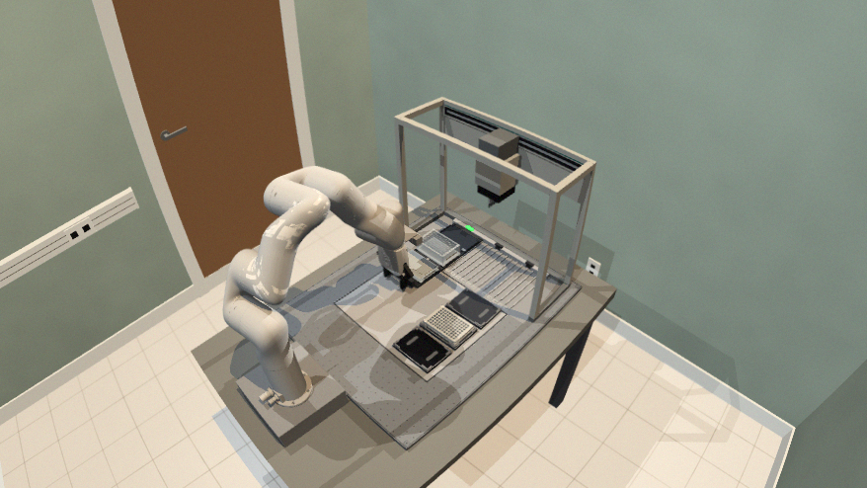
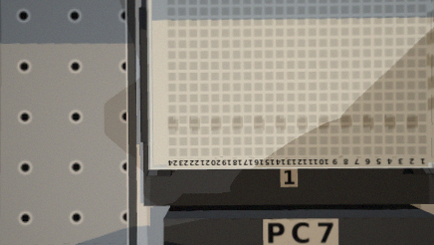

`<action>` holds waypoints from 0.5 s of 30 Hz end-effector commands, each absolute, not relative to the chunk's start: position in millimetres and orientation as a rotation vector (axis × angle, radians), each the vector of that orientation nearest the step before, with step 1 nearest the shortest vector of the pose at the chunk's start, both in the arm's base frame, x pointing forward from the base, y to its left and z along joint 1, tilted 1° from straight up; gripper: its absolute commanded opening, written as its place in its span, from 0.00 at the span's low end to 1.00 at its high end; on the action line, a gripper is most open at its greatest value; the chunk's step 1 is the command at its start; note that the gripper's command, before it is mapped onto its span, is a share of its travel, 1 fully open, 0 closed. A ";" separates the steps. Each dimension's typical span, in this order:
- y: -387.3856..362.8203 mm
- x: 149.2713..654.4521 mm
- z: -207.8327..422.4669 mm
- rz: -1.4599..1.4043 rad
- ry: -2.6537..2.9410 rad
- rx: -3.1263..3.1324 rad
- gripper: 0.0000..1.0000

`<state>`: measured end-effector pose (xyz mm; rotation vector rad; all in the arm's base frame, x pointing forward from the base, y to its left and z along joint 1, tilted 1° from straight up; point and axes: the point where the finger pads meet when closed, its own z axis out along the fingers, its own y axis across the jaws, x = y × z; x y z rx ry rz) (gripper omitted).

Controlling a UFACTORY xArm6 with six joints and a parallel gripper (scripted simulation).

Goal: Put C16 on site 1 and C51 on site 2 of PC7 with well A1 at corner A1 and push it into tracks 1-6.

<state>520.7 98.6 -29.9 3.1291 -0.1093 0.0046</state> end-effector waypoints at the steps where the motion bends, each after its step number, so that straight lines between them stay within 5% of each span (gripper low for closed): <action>1: 98.9 522.3 -28.3 0.011 -0.109 3.130 0.82; 15: 99.4 514.9 -28.4 0.011 -0.109 3.130 0.82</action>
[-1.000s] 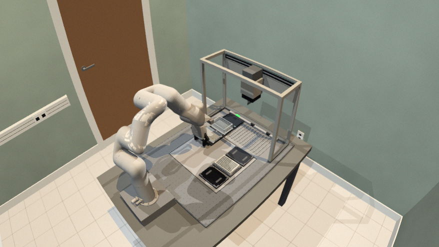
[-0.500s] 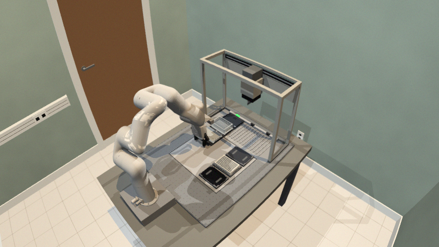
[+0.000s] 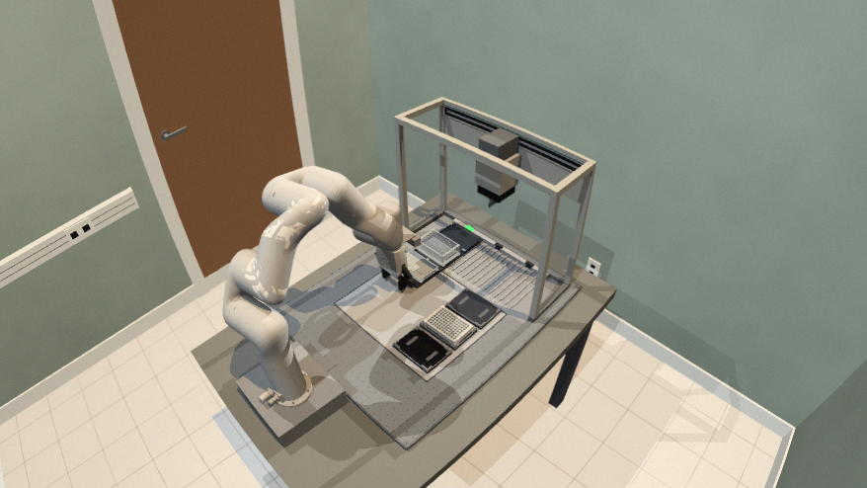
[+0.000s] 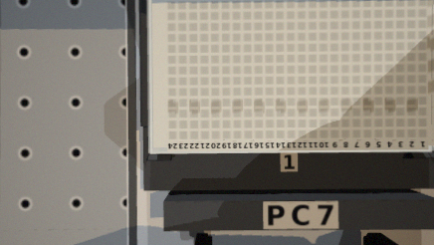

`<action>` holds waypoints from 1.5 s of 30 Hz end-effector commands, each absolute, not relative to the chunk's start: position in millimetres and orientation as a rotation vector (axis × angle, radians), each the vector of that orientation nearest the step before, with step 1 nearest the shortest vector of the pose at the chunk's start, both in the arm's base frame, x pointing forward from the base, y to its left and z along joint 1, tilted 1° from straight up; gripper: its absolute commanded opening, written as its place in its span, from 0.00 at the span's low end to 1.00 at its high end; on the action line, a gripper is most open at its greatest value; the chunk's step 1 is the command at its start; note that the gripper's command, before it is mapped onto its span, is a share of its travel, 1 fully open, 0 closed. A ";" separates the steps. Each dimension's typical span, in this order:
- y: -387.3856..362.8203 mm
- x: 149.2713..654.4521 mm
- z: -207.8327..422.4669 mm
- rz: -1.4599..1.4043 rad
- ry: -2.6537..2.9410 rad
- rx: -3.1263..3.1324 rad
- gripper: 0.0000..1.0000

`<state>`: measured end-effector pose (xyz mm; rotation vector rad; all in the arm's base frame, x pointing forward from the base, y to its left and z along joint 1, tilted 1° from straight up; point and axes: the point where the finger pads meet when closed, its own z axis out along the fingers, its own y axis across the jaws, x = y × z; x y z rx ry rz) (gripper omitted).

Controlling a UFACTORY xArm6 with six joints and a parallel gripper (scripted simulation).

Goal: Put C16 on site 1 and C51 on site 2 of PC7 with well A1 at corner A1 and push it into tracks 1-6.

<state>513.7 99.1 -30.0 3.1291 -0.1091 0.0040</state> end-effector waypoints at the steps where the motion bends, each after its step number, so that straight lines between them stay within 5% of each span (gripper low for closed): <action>1: 99.4 514.9 -28.4 0.011 -0.109 3.130 0.82; 45: 100.1 514.6 31.7 0.011 -0.109 3.130 0.82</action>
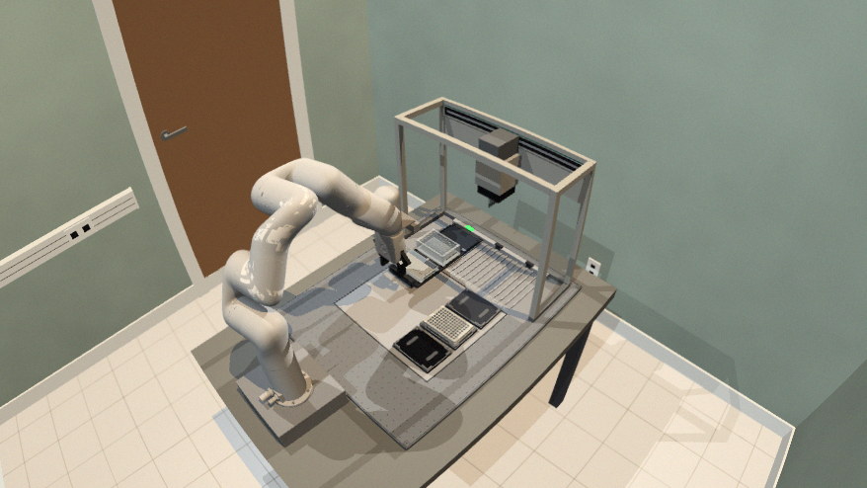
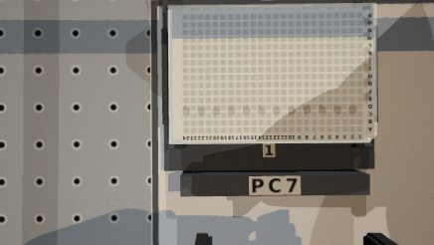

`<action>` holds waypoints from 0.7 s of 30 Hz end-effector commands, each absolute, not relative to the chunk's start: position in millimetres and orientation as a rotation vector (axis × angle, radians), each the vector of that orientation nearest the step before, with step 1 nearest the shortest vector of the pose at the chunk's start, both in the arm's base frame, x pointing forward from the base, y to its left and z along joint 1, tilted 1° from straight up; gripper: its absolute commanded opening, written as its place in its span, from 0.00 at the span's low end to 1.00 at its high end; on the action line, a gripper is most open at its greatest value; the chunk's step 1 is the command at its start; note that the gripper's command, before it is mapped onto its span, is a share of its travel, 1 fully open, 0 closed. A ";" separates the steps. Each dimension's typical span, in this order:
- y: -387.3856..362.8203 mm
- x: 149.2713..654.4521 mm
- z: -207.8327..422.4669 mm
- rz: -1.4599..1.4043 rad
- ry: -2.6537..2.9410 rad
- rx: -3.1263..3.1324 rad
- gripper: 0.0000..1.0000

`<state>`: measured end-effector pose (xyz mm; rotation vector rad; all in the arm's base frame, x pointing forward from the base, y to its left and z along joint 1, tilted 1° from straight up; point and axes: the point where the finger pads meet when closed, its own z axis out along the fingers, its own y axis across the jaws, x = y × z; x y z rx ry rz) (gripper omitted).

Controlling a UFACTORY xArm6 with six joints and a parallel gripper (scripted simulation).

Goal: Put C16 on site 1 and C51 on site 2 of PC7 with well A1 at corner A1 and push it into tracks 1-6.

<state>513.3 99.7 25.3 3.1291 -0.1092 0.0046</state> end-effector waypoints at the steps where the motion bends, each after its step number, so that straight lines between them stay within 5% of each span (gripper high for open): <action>1: 100.1 514.6 33.4 0.011 -0.109 3.130 0.82; 21: 100.4 514.5 61.7 0.011 -0.109 3.130 0.82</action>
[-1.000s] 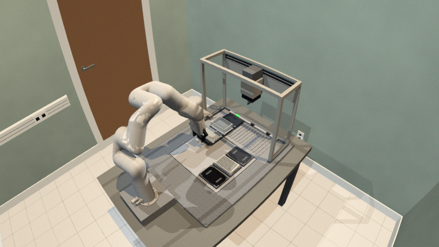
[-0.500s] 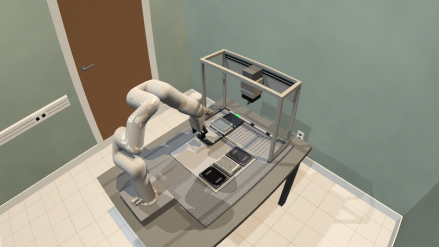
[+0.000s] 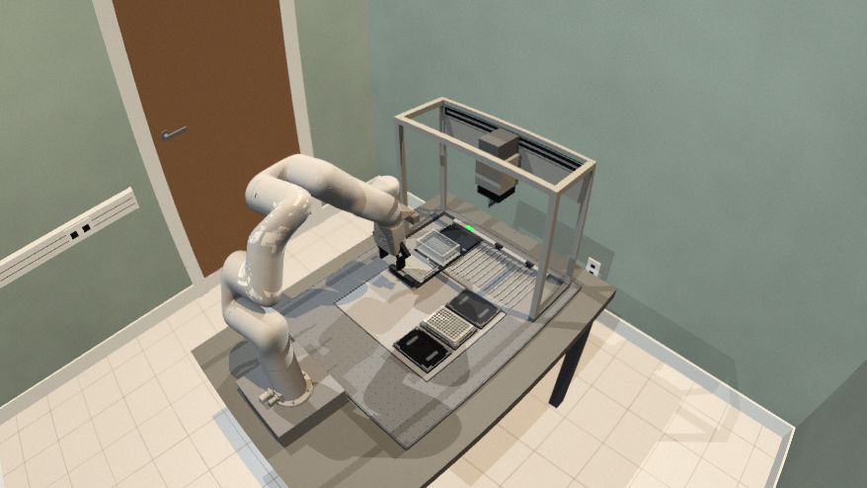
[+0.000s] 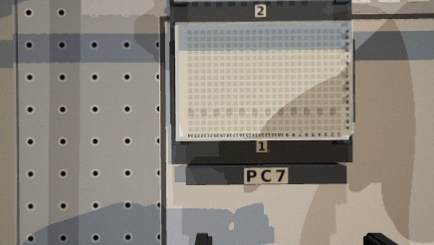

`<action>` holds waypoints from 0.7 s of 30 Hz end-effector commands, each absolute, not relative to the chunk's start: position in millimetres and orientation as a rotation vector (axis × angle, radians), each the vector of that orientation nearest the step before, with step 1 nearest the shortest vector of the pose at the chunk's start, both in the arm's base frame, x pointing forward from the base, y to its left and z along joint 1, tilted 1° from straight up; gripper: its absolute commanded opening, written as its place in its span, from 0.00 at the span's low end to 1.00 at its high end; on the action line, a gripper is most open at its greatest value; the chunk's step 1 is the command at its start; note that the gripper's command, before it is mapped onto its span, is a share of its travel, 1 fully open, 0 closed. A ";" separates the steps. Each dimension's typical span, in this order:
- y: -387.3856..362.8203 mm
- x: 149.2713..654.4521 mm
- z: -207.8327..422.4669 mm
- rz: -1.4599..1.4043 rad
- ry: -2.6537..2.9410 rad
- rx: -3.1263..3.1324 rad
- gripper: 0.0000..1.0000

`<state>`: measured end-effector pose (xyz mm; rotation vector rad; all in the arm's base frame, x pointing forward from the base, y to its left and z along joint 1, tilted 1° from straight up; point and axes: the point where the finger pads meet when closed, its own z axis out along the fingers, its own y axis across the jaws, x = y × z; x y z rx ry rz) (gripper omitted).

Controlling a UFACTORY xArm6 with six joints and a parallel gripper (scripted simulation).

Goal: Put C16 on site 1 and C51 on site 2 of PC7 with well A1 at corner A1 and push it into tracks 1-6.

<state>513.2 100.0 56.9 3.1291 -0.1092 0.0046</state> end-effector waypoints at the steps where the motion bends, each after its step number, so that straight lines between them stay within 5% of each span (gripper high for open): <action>1: 100.4 514.5 61.7 0.011 -0.109 3.130 0.82; 21: 100.7 514.3 91.8 0.011 -0.109 3.130 0.82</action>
